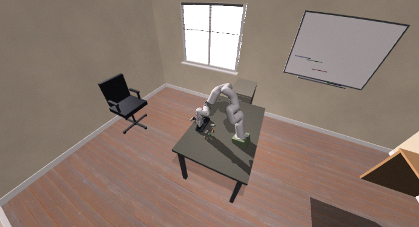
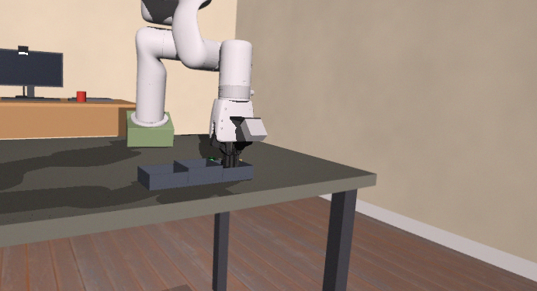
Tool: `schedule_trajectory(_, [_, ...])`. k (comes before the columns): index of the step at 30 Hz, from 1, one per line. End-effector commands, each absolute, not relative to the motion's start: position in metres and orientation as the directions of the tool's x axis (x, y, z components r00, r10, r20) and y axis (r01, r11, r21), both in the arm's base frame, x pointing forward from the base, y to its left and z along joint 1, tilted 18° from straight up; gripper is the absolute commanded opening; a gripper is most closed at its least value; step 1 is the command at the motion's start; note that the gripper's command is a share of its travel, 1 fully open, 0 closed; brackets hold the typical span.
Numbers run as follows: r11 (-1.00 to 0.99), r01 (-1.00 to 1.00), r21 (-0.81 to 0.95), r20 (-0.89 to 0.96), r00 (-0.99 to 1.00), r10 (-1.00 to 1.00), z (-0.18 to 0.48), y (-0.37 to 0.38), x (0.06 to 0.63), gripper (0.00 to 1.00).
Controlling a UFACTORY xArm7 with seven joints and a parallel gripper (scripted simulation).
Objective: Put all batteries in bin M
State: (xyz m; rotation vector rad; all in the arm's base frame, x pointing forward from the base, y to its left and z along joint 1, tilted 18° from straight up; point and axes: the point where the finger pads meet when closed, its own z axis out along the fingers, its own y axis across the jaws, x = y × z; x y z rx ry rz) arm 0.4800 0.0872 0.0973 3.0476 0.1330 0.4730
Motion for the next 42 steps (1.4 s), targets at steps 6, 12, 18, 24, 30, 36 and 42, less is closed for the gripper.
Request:
schedule_trajectory(6, [-0.995, 0.077, 0.067, 0.304, 0.948, 0.094, 0.107, 0.088, 0.479, 0.07])
schedule_trajectory(12, [-0.995, 0.077, 0.067, 0.304, 0.948, 0.094, 0.115, 0.088, 0.476, 0.07])
schedule_trajectory(18, [-0.995, 0.077, 0.067, 0.304, 0.948, 0.094, 0.122, 0.089, 0.474, 0.07])
schedule_trajectory(24, [-0.995, 0.077, 0.067, 0.304, 0.948, 0.094, 0.133, 0.089, 0.470, 0.07])
schedule_trajectory(30, [-0.995, 0.077, 0.067, 0.304, 0.948, 0.094, 0.148, 0.090, 0.465, 0.07])
schedule_trajectory(36, [-0.995, 0.077, 0.067, 0.304, 0.948, 0.094, 0.156, 0.090, 0.463, 0.07])
schedule_trajectory(42, [-0.995, 0.077, 0.067, 0.304, 0.948, 0.094, 0.188, 0.091, 0.453, 0.07])
